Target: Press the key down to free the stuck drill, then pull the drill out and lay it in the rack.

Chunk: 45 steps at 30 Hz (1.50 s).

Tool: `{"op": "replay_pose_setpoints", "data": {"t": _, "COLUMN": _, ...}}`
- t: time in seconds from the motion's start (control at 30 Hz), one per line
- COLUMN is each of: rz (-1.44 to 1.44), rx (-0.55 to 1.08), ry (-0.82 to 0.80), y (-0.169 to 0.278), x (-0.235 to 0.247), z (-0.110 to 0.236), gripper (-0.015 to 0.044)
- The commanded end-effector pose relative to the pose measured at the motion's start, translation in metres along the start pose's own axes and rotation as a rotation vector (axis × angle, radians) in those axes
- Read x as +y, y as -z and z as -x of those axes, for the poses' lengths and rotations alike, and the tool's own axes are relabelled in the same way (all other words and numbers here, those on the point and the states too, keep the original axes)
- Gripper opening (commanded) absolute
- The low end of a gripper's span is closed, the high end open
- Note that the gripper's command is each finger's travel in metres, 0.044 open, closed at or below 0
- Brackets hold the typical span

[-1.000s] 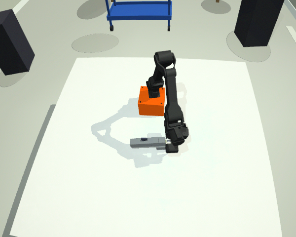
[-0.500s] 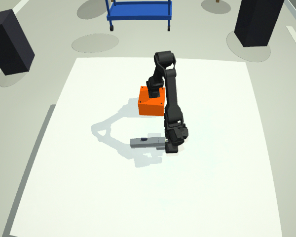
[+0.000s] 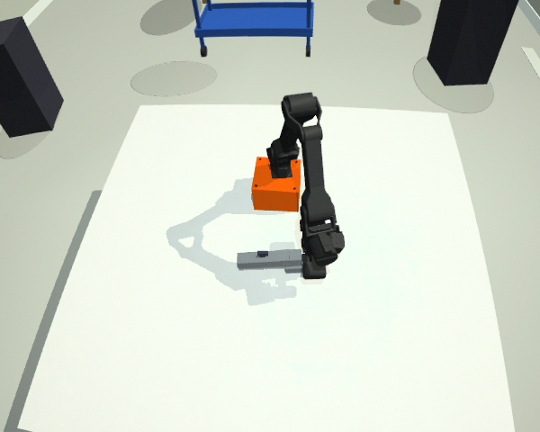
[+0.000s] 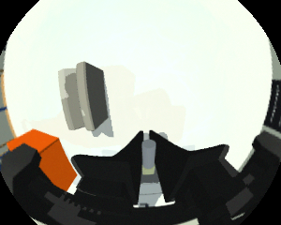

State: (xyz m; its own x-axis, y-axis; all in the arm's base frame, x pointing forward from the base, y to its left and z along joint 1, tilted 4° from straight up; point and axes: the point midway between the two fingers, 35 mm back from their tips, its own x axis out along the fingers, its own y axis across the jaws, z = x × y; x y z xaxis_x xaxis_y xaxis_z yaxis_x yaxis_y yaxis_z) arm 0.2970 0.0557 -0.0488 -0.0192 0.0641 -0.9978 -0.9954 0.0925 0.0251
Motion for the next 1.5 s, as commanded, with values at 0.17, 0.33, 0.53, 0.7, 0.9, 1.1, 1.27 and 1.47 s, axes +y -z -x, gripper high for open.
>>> {"op": "replay_pose_setpoints", "data": {"t": 0.17, "rz": -0.002, "rx": -0.004, "ry": 0.001, "y": -0.011, "x": 0.0, "z": 0.001, "gripper": 0.0}}
{"op": "replay_pose_setpoints", "data": {"t": 0.33, "rz": -0.002, "rx": -0.005, "ry": 0.001, "y": -0.018, "x": -0.001, "z": 0.001, "gripper": 0.0}}
{"op": "replay_pose_setpoints", "data": {"t": 0.53, "rz": -0.002, "rx": -0.005, "ry": 0.001, "y": -0.027, "x": -0.001, "z": 0.002, "gripper": 0.0}}
{"op": "replay_pose_setpoints", "data": {"t": 0.7, "rz": -0.002, "rx": -0.006, "ry": 0.001, "y": -0.034, "x": -0.001, "z": 0.003, "gripper": 0.0}}
{"op": "replay_pose_setpoints", "data": {"t": 0.9, "rz": -0.002, "rx": -0.007, "ry": 0.001, "y": -0.045, "x": -0.001, "z": 0.004, "gripper": 0.0}}
{"op": "replay_pose_setpoints", "data": {"t": 1.1, "rz": 0.002, "rx": -0.002, "ry": -0.003, "y": -0.038, "x": 0.0, "z": 0.002, "gripper": 0.0158}}
{"op": "replay_pose_setpoints", "data": {"t": 1.27, "rz": 0.002, "rx": -0.002, "ry": -0.002, "y": -0.038, "x": 0.0, "z": 0.002, "gripper": 0.0289}}
{"op": "replay_pose_setpoints", "data": {"t": 1.47, "rz": -0.001, "rx": -0.006, "ry": 0.0, "y": -0.034, "x": 0.0, "z": 0.0, "gripper": 0.044}}
